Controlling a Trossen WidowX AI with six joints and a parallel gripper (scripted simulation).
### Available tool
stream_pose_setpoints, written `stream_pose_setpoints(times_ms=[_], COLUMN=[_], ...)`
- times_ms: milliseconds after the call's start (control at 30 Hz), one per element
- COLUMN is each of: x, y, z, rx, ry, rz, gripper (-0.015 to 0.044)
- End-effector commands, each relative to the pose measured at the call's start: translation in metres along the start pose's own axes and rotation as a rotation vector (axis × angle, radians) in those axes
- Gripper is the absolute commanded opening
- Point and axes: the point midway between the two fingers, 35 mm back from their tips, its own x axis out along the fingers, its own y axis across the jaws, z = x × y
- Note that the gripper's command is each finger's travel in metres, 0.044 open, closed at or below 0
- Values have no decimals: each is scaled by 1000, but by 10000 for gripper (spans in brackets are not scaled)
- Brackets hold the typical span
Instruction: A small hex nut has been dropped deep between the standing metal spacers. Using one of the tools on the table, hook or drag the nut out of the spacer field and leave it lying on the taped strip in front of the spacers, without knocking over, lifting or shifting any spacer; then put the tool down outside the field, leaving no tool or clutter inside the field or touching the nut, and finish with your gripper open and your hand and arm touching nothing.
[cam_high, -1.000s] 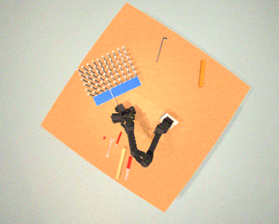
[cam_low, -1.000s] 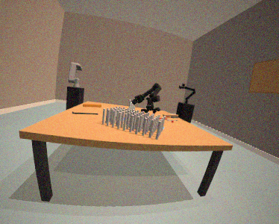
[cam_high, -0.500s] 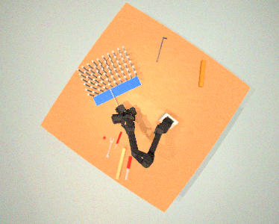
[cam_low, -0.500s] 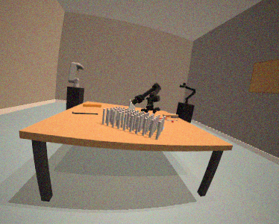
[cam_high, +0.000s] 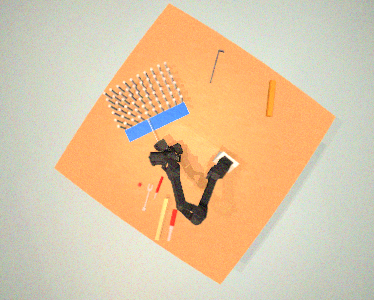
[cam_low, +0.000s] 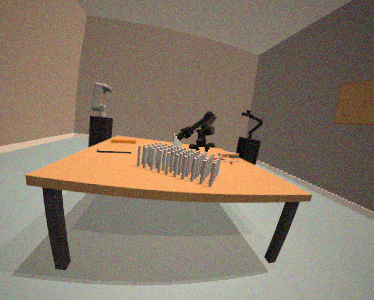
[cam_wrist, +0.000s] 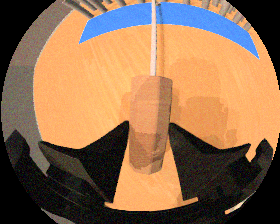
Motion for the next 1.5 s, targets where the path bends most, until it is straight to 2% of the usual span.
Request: stream_pose_setpoints(times_ms=[0,867,1467], x=[-5,-34,-105], y=[7,5,29], z=[3,-28,4], rx=[-15,-8,-17], ry=[-4,-8,-5], rz=[13,2,-20], gripper=[0,0,0])
